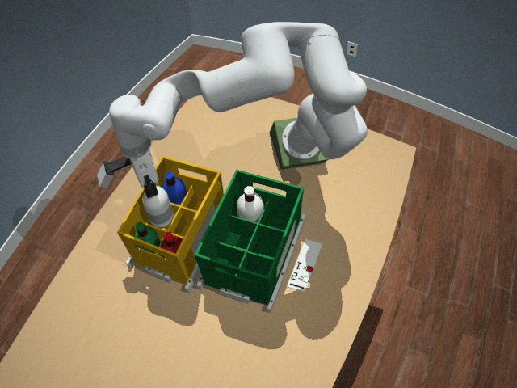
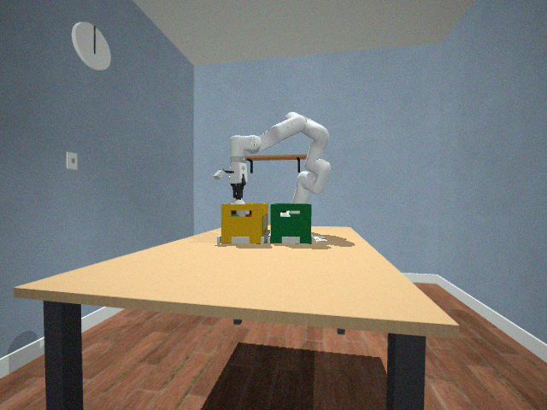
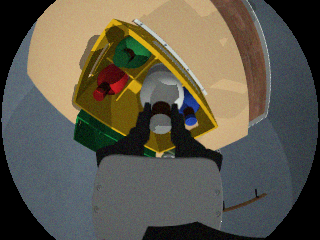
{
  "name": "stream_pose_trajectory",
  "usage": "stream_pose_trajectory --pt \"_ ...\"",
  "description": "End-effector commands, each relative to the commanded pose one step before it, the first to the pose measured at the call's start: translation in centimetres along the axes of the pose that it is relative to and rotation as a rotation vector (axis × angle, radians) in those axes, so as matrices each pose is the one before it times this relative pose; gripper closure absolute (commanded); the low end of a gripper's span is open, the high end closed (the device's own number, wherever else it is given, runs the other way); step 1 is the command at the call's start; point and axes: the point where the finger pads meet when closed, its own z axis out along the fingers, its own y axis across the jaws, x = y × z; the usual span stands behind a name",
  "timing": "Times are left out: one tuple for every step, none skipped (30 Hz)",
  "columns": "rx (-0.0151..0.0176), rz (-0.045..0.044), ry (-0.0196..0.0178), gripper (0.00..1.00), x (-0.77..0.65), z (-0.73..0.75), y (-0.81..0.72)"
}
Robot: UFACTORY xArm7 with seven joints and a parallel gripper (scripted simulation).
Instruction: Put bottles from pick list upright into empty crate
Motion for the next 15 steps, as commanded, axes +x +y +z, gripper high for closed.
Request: stream_pose_trajectory --pt "-0.00085 0.00008 0.00455 1.0 0.114 -0.795 0.038" --pt "0.0 0.0 0.0 1.0 0.0 -0.167 0.0" --pt "0.0 0.0 0.0 1.0 0.0 -0.167 0.0" --pt "0.0 0.0 0.0 1.0 0.0 -0.167 0.0" --pt "0.0 0.0 0.0 1.0 0.0 -0.167 0.0" --pt "0.0 0.0 0.0 1.0 0.0 -0.167 0.0" --pt "0.0 0.0 0.0 1.0 0.0 -0.167 0.0" --pt "0.0 0.0 0.0 1.0 0.0 -0.167 0.0" --pt "0.0 0.0 0.0 1.0 0.0 -0.167 0.0" --pt "0.0 0.0 0.0 1.0 0.0 -0.167 0.0" --pt "0.0 0.0 0.0 1.0 0.0 -0.167 0.0" --pt "0.0 0.0 0.0 1.0 0.0 -0.167 0.0" --pt "0.0 0.0 0.0 1.0 0.0 -0.167 0.0" --pt "0.0 0.0 0.0 1.0 0.0 0.0 0.0" --pt "0.0 0.0 0.0 1.0 0.0 0.0 0.0"
